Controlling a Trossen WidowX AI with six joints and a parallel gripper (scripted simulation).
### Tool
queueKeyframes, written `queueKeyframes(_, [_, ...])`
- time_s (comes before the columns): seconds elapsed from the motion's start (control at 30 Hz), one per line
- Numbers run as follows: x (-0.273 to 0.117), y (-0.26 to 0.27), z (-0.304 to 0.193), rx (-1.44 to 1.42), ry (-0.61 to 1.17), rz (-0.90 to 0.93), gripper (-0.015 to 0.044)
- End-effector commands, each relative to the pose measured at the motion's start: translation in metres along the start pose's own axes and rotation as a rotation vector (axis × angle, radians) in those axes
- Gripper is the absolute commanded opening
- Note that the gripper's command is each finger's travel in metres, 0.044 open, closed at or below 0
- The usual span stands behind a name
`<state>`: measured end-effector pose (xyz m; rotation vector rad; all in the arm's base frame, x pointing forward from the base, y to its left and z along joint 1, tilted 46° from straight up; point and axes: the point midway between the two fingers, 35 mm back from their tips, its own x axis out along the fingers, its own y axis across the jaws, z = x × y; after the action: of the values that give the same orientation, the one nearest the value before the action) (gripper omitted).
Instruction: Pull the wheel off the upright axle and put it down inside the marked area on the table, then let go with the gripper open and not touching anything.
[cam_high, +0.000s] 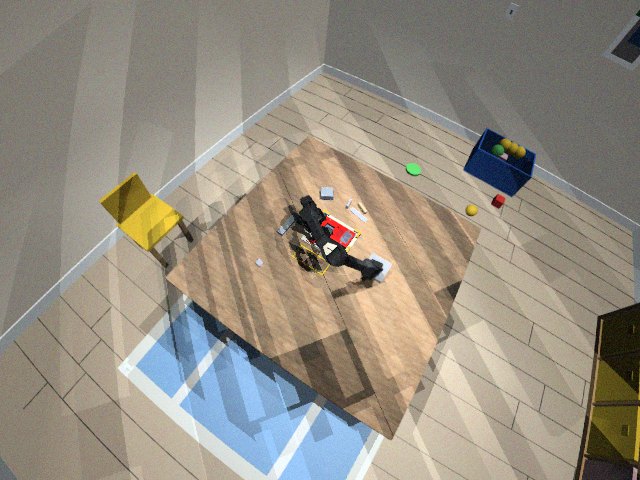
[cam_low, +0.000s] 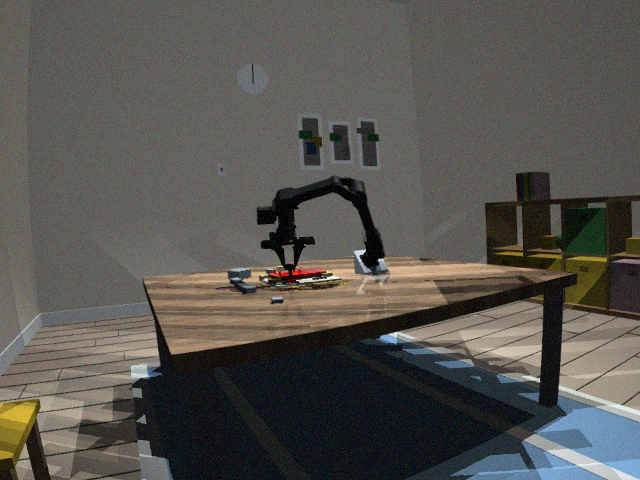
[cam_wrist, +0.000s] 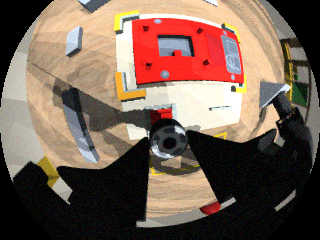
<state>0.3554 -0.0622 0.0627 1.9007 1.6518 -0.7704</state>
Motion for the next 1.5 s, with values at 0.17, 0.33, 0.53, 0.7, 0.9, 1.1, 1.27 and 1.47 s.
queueKeyframes(0.17, [-0.006,0.001,0.001,-0.004,-0.006,0.006,0.0000])
queueKeyframes(0.33, [-0.007,0.000,0.001,-0.004,-0.006,0.007,0.0000])
queueKeyframes(0.53, [-0.009,0.000,0.001,-0.004,-0.006,0.007,0.0000])
queueKeyframes(0.7, [-0.011,0.000,0.001,-0.004,-0.006,0.008,0.0000])
queueKeyframes(0.9, [-0.020,0.000,0.001,-0.004,-0.007,0.008,0.0000])
queueKeyframes(1.1, [-0.043,-0.001,-0.002,-0.003,-0.007,0.008,0.0000])
queueKeyframes(1.27, [-0.039,-0.003,-0.008,-0.001,-0.002,0.007,0.0000])
queueKeyframes(1.47, [-0.041,-0.014,-0.031,-0.001,-0.003,0.006,0.0000])
